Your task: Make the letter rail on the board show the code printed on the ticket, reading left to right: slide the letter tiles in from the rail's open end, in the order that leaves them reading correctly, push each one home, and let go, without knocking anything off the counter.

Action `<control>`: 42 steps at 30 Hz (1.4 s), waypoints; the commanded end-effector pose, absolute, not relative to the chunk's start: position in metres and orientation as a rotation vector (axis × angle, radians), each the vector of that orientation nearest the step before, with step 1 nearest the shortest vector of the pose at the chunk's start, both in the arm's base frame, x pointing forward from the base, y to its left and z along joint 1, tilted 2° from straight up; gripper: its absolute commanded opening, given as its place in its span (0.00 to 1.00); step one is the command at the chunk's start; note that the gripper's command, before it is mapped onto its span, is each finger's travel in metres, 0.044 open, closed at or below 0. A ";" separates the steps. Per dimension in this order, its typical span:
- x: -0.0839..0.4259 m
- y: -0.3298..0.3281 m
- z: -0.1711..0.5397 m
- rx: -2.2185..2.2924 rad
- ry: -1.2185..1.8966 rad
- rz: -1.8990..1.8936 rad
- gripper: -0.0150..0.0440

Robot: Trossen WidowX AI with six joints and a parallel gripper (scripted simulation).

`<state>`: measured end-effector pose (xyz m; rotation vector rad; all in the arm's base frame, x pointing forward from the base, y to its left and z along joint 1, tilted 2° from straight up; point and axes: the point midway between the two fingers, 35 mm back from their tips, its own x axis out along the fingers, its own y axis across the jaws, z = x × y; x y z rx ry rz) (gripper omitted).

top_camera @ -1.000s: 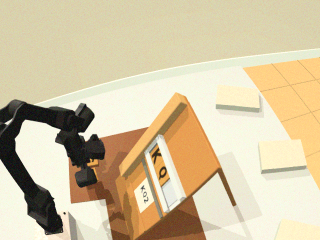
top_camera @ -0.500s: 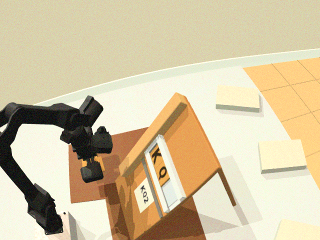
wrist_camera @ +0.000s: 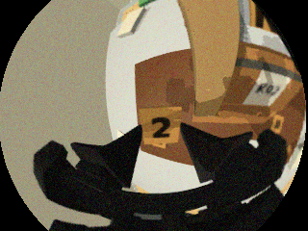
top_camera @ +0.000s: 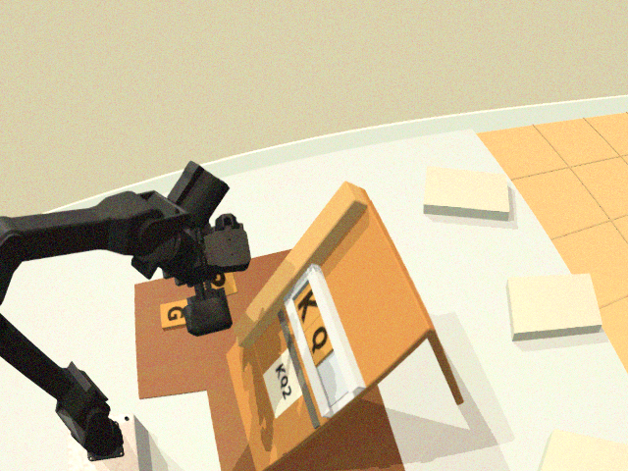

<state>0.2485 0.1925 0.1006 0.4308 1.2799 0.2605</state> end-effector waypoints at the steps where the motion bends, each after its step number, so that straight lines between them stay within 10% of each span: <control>1: 0.267 0.187 0.129 0.493 1.189 0.310 0.25; 42: 0.346 0.035 0.219 0.321 0.699 0.238 0.25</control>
